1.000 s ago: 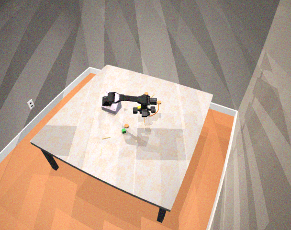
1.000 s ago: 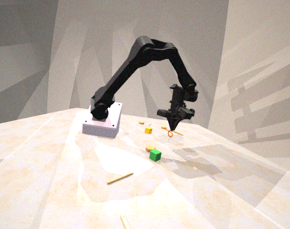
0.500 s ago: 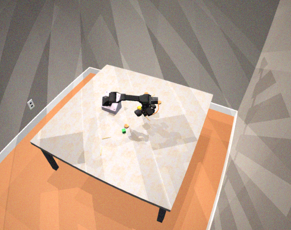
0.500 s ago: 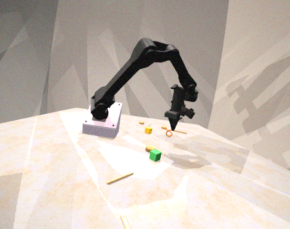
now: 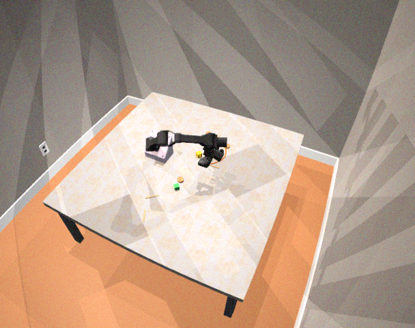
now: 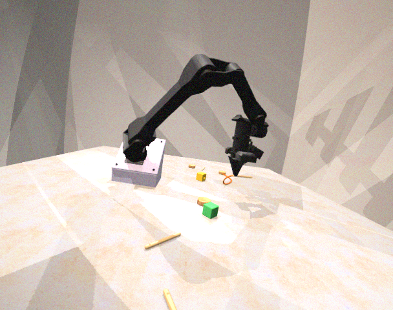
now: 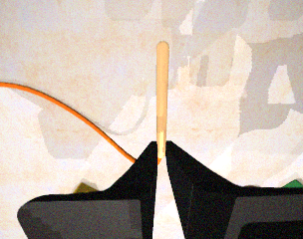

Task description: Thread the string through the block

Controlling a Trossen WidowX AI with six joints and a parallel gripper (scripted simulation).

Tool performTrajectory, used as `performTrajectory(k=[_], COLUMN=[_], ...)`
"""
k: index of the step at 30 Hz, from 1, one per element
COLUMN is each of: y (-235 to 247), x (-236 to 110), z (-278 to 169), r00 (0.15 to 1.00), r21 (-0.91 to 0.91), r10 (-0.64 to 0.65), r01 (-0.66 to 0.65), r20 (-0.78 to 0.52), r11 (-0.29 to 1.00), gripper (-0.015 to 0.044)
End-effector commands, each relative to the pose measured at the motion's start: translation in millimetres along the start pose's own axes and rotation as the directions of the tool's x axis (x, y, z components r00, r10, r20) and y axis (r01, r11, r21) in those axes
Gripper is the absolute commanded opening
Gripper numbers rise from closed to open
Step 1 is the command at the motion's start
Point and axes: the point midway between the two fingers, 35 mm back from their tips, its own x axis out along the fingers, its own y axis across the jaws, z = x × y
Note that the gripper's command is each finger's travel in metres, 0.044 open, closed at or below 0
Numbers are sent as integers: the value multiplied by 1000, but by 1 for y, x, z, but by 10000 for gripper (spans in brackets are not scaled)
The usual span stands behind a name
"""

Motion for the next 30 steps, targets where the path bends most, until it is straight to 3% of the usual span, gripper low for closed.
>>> performTrajectory(k=[1, 14, 30], y=[5, 15, 27], x=[1, 1, 2], z=[1, 5, 10], r00=[1000, 1000, 1000], r21=[-175, -603, -941], r10=[3, 2, 1], r01=[-4, -6, -5], r20=[-8, -6, -5], r11=[985, 798, 337], gripper=[0, 0, 0])
